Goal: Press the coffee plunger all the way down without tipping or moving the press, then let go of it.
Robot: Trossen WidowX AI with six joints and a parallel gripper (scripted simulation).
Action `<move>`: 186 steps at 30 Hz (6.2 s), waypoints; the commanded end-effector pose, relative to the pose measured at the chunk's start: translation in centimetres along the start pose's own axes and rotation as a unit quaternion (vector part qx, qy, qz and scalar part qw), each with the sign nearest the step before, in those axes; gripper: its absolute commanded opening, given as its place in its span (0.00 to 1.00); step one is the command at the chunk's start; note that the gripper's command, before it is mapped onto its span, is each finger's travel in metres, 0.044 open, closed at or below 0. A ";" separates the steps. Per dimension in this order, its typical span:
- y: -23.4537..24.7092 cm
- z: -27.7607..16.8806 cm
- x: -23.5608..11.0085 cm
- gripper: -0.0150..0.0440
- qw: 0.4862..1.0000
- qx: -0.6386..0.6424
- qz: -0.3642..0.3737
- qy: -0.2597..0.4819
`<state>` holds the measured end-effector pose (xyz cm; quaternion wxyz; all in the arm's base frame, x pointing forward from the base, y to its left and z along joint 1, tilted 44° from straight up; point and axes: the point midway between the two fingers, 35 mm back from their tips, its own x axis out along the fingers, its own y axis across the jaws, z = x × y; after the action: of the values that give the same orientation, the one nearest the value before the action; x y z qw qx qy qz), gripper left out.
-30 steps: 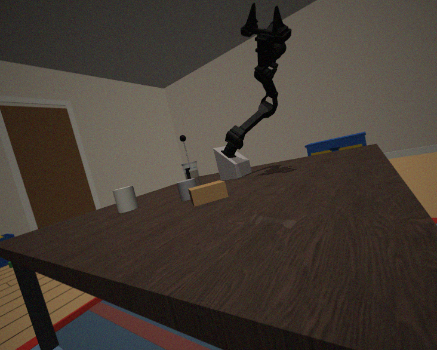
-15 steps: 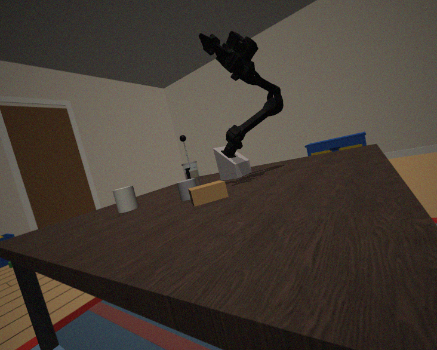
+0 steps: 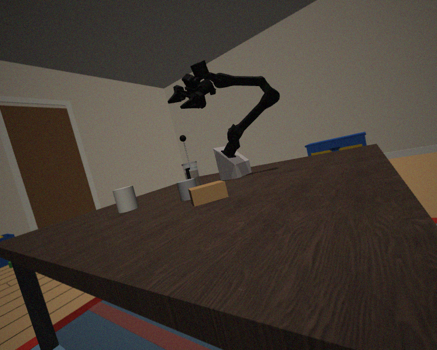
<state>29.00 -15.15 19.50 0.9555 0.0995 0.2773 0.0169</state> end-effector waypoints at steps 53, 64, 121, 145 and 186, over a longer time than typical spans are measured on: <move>2.8 -13.3 3.9 0.78 0.962 0.243 0.124 0.034; 2.8 -13.3 3.9 0.45 0.962 0.243 0.124 0.034; 6.1 -19.0 8.7 0.45 0.962 0.243 0.122 0.035; 6.3 -18.9 10.2 0.45 0.961 0.244 0.124 0.033; 4.4 -17.2 9.1 1.00 0.963 0.239 0.118 0.033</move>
<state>27.56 -5.89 0.30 0.8823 0.3615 0.2946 0.0645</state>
